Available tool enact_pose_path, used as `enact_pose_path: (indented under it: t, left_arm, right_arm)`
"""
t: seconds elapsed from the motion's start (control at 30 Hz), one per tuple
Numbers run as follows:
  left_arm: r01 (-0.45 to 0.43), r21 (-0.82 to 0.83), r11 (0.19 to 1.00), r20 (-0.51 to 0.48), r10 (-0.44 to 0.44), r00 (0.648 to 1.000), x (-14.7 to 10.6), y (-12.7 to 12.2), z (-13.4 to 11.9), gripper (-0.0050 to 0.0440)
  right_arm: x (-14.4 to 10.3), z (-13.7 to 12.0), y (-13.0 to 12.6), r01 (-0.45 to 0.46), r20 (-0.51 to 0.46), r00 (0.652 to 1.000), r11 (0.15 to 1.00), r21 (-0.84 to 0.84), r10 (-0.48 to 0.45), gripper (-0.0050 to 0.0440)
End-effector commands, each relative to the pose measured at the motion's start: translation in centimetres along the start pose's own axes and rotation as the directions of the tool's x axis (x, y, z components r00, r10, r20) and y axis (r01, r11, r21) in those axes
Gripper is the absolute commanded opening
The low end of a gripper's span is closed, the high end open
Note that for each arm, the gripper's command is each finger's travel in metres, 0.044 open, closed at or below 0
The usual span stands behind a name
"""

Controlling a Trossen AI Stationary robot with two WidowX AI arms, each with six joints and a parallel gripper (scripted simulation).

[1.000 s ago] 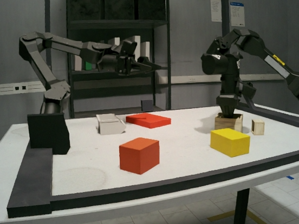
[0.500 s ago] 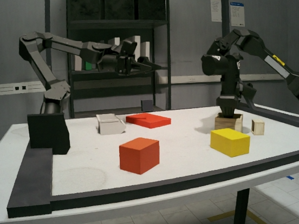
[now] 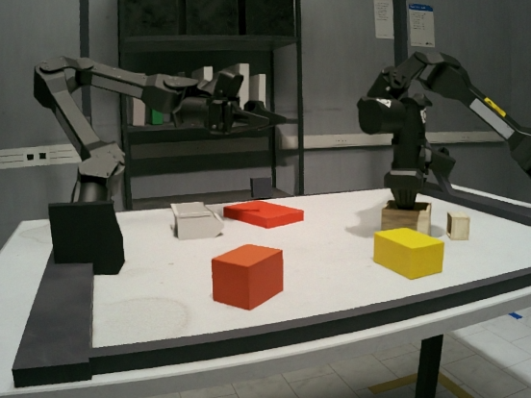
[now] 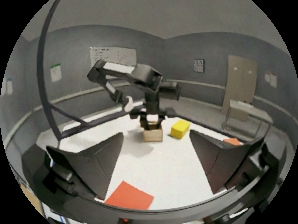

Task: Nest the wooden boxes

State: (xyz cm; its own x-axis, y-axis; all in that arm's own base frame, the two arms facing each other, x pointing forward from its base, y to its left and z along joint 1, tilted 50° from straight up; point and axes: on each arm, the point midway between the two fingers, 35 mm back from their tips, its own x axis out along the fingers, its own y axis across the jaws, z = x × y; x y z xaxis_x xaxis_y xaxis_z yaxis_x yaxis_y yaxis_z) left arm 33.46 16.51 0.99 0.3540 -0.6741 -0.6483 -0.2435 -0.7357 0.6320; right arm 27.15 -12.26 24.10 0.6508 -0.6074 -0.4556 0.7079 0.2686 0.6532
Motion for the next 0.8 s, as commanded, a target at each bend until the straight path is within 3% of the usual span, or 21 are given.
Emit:
enact_pose_path:
  t: [0.0, 0.77]
  left_arm:
    - [0.012, 0.013, 1.0, -0.008, -0.011, 1.0, -0.46, 0.1, -0.41, 0.0139]
    - [0.012, 0.013, 1.0, -0.008, -0.011, 1.0, -0.46, 0.1, -0.41, 0.0]
  right_arm:
    - [-0.14, -0.03, -0.04, -0.005, 0.001, 1.0, 1.0, 0.004, 0.005, 0.04]
    - [-0.14, -0.03, -0.04, -0.005, 0.001, 1.0, 1.0, 0.004, 0.005, 0.04]
